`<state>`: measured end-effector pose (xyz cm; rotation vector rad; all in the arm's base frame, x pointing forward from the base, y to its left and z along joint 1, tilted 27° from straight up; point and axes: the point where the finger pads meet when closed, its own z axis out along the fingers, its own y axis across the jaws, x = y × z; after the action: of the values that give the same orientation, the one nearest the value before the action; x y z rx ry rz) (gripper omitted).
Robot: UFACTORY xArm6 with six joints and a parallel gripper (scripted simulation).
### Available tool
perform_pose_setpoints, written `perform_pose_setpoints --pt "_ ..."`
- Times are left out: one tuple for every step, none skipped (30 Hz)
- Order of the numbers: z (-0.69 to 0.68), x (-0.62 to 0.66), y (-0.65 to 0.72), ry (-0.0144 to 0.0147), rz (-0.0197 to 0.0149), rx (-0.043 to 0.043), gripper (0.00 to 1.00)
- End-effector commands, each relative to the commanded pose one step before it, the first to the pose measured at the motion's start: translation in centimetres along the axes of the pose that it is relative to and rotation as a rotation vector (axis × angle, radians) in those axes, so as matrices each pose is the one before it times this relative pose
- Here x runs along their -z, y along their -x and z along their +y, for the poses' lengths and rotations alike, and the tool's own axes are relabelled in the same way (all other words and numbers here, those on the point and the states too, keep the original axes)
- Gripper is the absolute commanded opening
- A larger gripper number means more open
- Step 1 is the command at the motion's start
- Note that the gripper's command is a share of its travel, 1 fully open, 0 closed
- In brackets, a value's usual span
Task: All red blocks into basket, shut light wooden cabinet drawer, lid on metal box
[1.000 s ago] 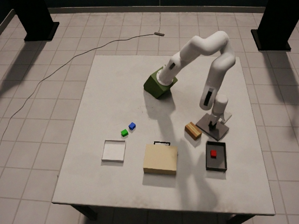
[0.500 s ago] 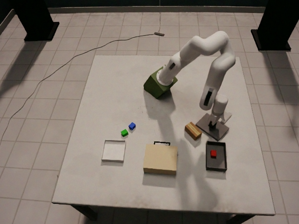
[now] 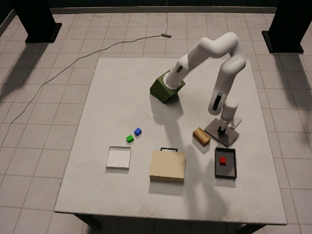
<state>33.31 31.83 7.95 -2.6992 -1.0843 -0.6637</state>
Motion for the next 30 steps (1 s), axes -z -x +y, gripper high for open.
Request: perform_pose_setpoints --pt "-0.001 0.077 -0.120 -0.00003 0.00285 0.00007 0.28" --pt "0.000 0.012 -0.001 0.00002 0.00001 0.00000 0.28" --pt "0.000 0.018 -0.001 0.00002 0.00001 0.00000 0.28" --pt "0.000 0.024 -0.001 0.00003 0.00001 0.00000 0.28" --pt "0.000 0.031 -0.001 0.00003 0.00001 0.00000 0.28" --pt "0.000 0.038 -0.001 0.00003 0.00001 0.00000 0.28" --pt "0.000 0.045 -0.001 0.00003 0.00001 0.00000 0.28" --pt "0.000 0.053 0.000 0.00001 0.00001 0.00000 0.28" --pt "0.000 0.061 0.000 -0.00001 0.00000 0.00000 0.28" --pt "-0.001 0.069 0.002 -0.00004 -0.00001 0.00000 0.28" --pt "-0.001 0.077 0.003 -0.00008 -0.00003 -0.00001 0.28" --pt "0.000 0.000 0.000 0.00000 0.00000 0.00000 0.28" --pt "0.000 0.000 0.000 0.00000 0.00000 0.00000 0.28" --pt "0.000 0.099 0.000 0.00000 0.00000 0.00000 0.28" --pt "0.002 0.123 -0.003 0.00009 0.00002 0.00001 0.28" --pt "0.000 0.133 0.000 0.00000 0.00000 0.00000 0.28" --pt "-0.001 0.143 0.003 -0.00011 -0.00003 -0.00001 0.28" --pt "0.002 0.192 -0.002 0.00007 0.00001 0.00000 0.28" --pt "0.000 0.214 0.000 -0.00002 -0.00001 0.00000 0.28" --pt "0.000 0.258 0.000 -0.00001 -0.00001 0.00000 0.28" --pt "-0.001 0.305 0.001 -0.00006 -0.00001 0.00000 0.28" --pt "0.001 0.393 -0.001 0.00004 0.00000 0.00000 0.28" --pt "0.000 0.454 0.000 0.00000 0.00000 0.00000 0.28" --pt "0.000 0.484 0.000 -0.00001 0.00000 0.00000 0.28" --pt "0.000 0.496 0.000 -0.00001 0.00000 0.00000 0.28" --pt "0.000 0.505 0.000 -0.00001 0.00000 0.00000 0.28" --pt "0.000 0.512 0.000 -0.00001 0.00000 0.00000 0.28" --pt "0.000 0.517 0.000 -0.00001 0.00000 0.00000 0.28" --pt "0.000 0.000 0.000 0.00000 0.00000 0.00000 0.28" --pt "0.000 0.000 0.000 0.00000 0.00000 0.00000 0.28"
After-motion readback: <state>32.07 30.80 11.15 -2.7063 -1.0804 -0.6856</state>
